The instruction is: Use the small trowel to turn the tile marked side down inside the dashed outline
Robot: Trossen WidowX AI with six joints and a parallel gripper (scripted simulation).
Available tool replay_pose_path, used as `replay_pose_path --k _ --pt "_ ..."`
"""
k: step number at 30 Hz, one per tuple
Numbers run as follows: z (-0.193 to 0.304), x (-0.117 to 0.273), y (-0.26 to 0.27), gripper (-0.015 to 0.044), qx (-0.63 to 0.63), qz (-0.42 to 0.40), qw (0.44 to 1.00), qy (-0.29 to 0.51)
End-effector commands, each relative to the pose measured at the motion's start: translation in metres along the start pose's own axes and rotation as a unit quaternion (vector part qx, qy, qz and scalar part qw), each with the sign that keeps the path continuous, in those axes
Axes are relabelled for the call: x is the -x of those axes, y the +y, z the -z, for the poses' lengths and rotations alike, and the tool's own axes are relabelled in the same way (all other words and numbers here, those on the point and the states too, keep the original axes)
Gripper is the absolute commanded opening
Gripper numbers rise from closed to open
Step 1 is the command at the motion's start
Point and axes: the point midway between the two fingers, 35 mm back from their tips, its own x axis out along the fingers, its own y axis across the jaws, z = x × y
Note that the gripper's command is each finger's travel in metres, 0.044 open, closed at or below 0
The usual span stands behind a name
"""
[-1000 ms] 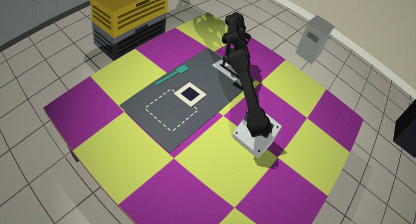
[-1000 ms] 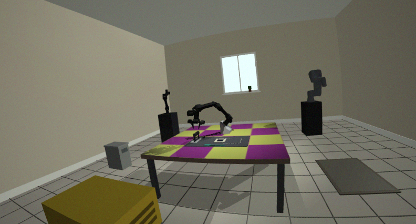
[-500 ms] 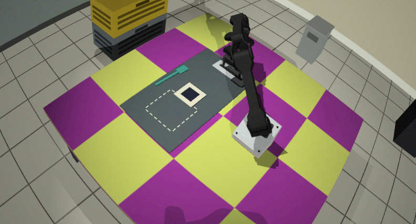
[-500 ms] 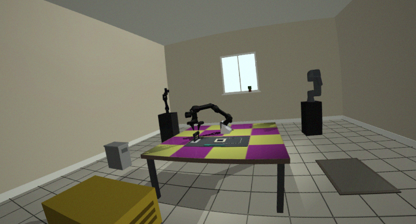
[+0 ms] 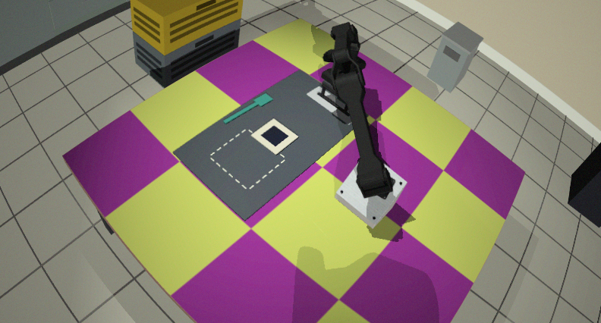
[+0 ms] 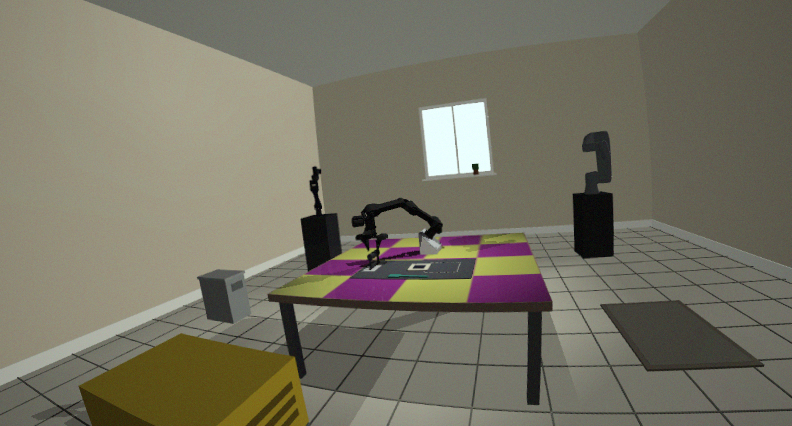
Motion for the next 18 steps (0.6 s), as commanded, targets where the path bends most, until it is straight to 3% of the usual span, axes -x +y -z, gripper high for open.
replay_pose_path --k 1,14,18 --pt "0.0 -0.01 0.001 0.027 0.0 -0.003 1.0 0.001" --pt "-0.001 -0.028 0.0 0.027 0.009 -0.002 1.0 0.002" --pt "-0.001 -0.028 0.0 0.0165 0.009 -0.002 1.0 0.002"
